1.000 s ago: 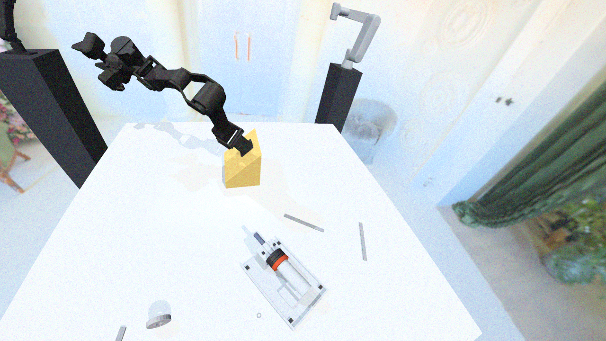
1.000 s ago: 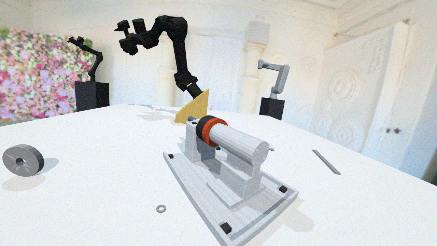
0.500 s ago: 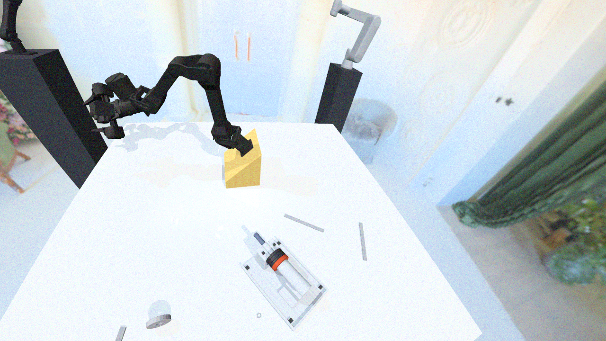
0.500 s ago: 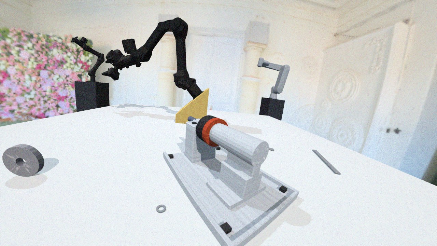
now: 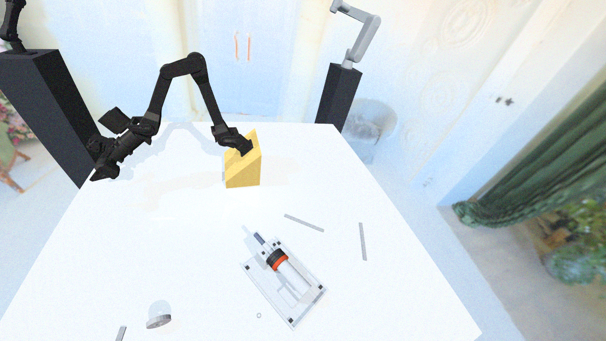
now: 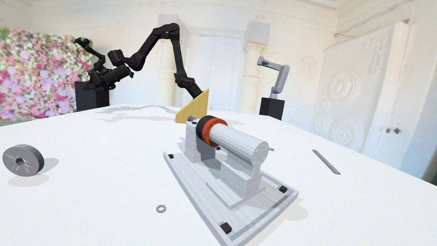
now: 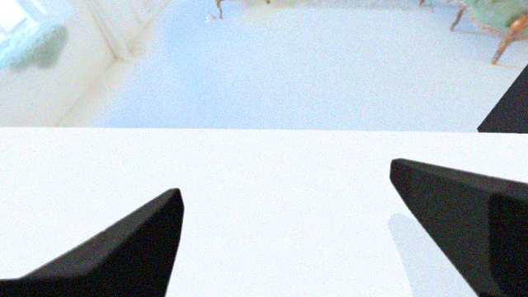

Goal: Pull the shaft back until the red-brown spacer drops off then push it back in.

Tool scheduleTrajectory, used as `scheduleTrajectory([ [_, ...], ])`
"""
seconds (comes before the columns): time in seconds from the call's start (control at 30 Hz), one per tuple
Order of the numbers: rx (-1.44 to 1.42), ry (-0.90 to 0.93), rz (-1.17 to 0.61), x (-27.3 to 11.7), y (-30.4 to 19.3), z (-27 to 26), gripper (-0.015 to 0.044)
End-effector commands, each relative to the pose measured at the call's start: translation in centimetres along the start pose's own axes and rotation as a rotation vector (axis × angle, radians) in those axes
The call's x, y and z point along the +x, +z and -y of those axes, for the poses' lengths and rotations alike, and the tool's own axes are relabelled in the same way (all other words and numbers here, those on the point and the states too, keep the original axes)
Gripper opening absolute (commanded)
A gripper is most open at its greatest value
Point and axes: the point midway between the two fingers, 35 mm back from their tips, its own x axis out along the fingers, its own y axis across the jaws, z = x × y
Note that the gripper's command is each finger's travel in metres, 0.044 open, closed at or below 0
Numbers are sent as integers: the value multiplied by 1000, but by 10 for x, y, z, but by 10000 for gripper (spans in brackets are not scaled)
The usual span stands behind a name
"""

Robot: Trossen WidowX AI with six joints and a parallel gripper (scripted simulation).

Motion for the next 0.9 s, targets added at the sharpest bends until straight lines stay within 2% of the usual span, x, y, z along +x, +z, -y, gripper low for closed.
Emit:
scheduleTrajectory([
  [0.0, 286, 118, -124, 6, -37, -58, 440],
  [0.2, 636, 260, -365, -10, -87, -152, 440],
  [0.4, 910, 319, -645, -53, -131, -237, 440],
  [0.67, 1203, 219, -993, -128, -179, -314, 440],
  [0.87, 1369, 28, -1257, -206, -214, -355, 440],
])
